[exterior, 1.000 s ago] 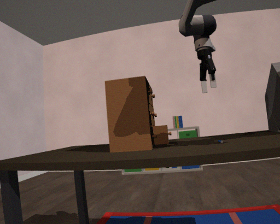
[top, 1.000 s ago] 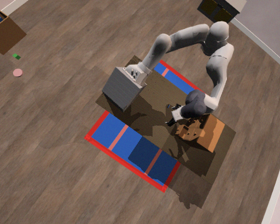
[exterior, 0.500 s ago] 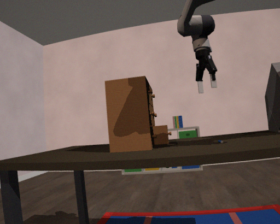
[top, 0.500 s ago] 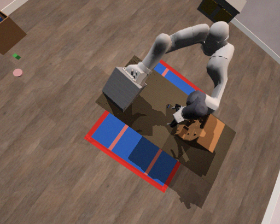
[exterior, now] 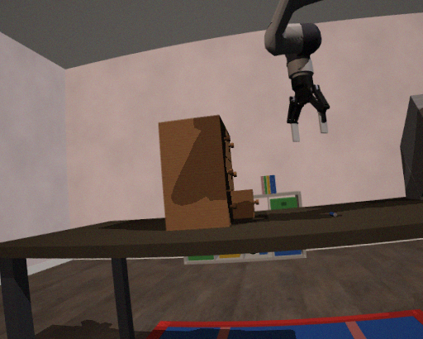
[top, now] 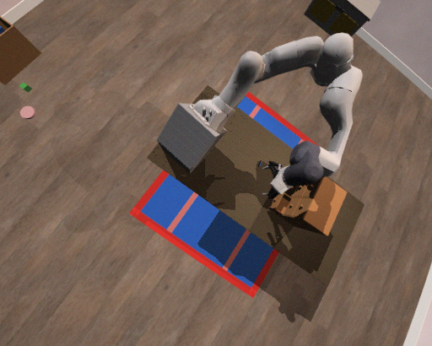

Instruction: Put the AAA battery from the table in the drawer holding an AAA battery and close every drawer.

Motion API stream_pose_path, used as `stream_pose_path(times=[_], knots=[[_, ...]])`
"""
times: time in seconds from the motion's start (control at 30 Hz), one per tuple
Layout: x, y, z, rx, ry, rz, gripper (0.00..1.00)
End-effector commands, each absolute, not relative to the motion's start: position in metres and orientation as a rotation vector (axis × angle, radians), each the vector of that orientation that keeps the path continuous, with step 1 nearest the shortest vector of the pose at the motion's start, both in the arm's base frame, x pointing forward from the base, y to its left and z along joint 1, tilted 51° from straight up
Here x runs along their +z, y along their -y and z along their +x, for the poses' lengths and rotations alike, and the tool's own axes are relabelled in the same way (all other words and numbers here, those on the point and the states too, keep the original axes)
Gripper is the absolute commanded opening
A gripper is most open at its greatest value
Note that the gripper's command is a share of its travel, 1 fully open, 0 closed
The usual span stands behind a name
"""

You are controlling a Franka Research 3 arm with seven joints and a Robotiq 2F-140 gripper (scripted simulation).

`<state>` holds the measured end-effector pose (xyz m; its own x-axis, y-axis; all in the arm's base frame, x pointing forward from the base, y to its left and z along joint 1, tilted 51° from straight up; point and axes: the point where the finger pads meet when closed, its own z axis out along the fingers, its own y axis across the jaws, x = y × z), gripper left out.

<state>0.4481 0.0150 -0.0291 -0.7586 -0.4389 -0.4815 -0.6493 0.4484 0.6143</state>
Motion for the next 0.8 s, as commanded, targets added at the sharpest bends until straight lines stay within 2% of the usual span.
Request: stream_pose_path(times=[0.0, 0.77], knots=[[-0.029, -0.014, 0.452, 1.133, -2.296, -1.145, 1.0], [-0.026, -0.019, 0.479, 0.896, -1.764, -1.663, 1.0]])
